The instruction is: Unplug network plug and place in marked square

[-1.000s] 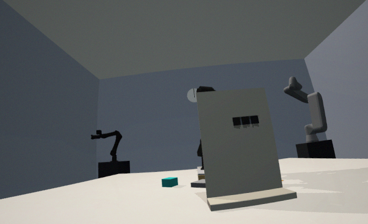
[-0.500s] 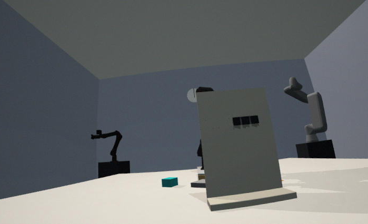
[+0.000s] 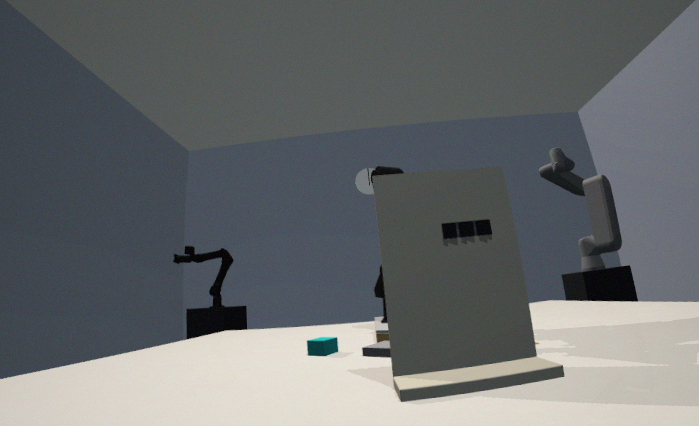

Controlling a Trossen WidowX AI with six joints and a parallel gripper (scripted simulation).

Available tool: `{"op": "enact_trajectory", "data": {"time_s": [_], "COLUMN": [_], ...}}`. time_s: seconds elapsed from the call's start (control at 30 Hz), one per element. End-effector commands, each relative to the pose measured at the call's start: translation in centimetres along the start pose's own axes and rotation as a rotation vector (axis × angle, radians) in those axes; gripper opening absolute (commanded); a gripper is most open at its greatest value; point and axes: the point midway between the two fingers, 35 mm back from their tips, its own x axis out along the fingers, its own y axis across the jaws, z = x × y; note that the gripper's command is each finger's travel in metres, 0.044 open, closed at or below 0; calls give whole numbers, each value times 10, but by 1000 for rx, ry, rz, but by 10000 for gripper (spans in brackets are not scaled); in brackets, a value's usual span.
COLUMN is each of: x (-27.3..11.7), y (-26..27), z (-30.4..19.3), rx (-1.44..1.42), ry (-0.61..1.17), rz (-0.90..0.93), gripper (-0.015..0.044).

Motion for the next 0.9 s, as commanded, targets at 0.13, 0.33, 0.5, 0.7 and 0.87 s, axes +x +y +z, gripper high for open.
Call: {"op": "enact_trajectory", "data": {"time_s": [0.13,0.33,0.5,0.7,0.87], "x": [-1,-2,-4,-7,-10], "y": [-10,-19,-26,-35,-43], "z": [1,1,0,0,-1], "rx": [1,1,0,0,0], "ry": [0,0,1,1,1], "rz": [-2,-2,-3,-3,-3], "gripper": [0,0,0,0,0]}}
